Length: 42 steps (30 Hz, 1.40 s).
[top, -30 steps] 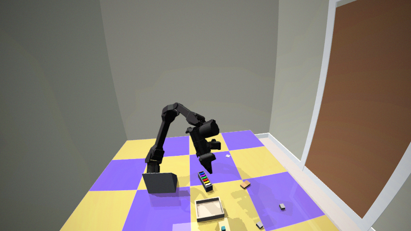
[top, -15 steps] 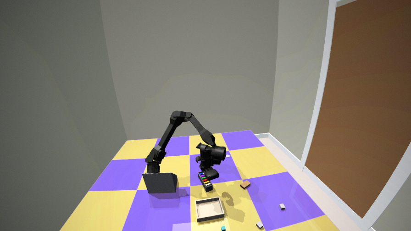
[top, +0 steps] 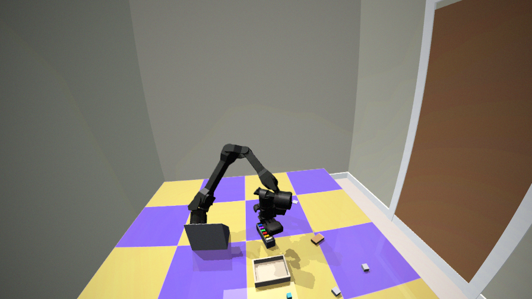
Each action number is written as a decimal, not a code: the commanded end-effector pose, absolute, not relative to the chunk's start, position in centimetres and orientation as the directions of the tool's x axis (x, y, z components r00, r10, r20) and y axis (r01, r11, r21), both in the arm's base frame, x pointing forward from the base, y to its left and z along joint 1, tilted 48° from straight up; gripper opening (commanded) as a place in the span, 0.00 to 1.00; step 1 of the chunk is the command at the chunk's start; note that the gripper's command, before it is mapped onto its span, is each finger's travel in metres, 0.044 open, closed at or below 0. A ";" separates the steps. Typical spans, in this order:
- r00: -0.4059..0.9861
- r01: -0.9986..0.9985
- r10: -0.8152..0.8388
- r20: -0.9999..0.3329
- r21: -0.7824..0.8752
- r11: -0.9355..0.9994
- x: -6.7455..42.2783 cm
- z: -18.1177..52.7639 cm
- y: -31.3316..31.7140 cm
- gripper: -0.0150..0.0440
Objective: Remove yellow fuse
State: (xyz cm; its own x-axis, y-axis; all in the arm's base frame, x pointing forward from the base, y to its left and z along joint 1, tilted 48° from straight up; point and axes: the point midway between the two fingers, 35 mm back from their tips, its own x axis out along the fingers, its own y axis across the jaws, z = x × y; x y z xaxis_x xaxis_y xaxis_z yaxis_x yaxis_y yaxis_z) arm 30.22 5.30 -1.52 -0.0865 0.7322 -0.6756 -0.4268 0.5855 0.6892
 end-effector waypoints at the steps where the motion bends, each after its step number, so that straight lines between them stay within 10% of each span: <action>1: -0.088 -0.421 0.735 -0.672 0.694 0.584 30.0 -1.8 5.6 0.38; 42: -0.088 -0.426 0.734 -0.674 0.692 0.584 29.8 -3.3 7.5 0.37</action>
State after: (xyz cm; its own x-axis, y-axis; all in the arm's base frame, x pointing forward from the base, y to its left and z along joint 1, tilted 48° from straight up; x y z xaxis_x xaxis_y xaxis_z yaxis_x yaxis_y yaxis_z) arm 29.79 7.49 -3.26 -0.0885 0.7337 -0.6736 -0.4251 0.5838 0.6917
